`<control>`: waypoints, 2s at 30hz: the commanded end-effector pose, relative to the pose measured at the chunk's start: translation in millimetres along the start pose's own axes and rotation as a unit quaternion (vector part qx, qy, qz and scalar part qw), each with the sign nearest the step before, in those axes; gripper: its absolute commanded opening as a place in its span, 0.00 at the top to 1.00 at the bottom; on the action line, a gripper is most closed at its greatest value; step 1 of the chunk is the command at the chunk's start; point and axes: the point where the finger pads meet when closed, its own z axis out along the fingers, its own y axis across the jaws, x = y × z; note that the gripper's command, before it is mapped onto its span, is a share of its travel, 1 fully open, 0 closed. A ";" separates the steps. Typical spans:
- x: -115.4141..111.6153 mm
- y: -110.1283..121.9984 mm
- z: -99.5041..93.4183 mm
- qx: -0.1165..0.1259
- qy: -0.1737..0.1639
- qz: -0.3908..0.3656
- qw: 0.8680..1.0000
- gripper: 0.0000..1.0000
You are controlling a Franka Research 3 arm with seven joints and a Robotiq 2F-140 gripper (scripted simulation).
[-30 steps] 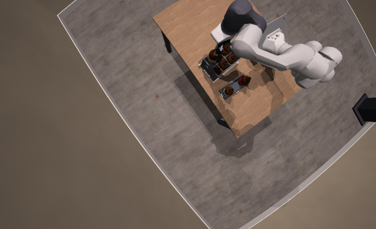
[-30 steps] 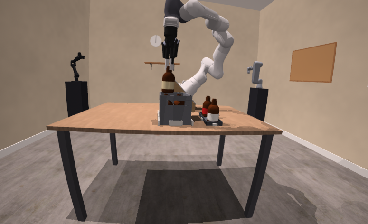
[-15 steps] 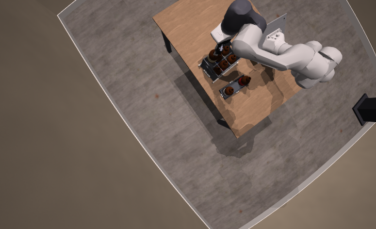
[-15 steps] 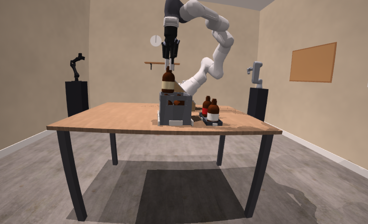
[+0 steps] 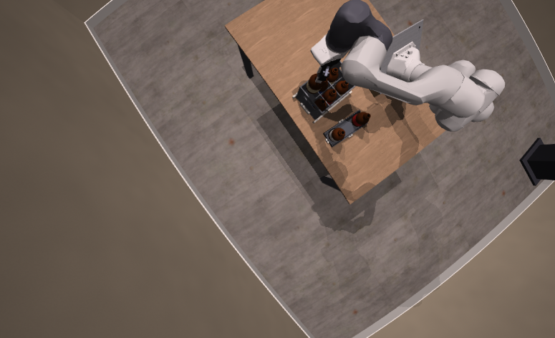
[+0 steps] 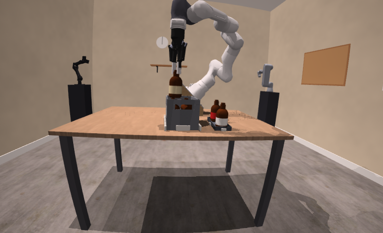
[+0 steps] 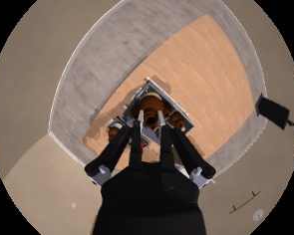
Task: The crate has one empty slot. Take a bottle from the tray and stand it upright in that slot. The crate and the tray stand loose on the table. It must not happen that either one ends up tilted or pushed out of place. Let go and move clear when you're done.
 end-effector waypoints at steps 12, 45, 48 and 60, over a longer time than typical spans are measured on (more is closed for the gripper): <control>2.8 -3.2 12.3 0.001 0.005 -0.001 1.000 1.00; 2.9 -4.0 29.5 0.001 0.005 -0.001 1.000 1.00; 2.9 -4.0 29.5 0.001 0.005 -0.001 1.000 1.00; 2.9 -4.0 29.5 0.001 0.005 -0.001 1.000 1.00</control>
